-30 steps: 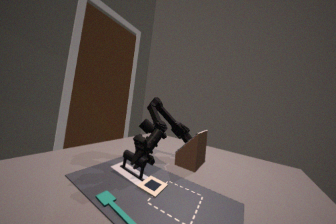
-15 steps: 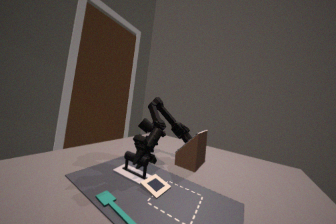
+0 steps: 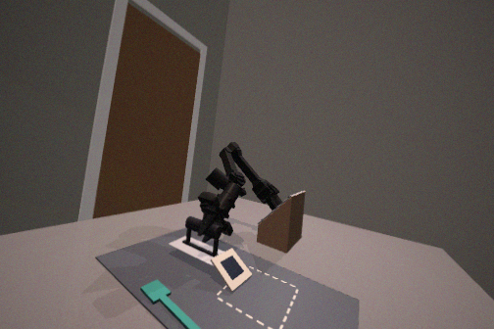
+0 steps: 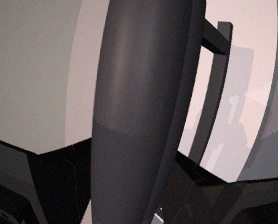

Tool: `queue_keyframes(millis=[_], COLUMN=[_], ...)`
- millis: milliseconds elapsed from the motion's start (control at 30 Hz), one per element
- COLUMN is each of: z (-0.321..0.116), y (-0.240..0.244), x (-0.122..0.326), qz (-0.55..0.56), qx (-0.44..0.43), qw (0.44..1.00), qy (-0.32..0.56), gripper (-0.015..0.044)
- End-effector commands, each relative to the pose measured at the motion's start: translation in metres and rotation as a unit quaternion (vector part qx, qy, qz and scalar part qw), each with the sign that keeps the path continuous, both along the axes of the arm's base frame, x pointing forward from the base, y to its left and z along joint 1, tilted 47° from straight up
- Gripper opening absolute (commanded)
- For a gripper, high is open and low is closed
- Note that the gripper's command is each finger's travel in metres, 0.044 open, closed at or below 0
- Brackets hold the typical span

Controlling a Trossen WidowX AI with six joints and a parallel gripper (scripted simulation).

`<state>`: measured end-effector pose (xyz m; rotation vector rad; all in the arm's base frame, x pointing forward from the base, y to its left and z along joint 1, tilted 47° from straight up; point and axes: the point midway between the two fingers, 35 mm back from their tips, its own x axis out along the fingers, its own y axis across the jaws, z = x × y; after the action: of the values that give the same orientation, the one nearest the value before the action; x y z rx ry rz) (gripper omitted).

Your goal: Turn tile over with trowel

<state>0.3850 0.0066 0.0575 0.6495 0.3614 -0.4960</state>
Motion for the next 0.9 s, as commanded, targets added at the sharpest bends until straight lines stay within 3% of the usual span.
queue_keyframes(millis=[0, 867], z=[0.006, -0.012], y=[0.013, 0.048], x=[0.001, -0.007], qz=[0.006, 0.006], qx=[0.007, 0.008], qw=[1.0, 1.0], qy=[-0.01, -0.01], gripper=[0.0, 0.0])
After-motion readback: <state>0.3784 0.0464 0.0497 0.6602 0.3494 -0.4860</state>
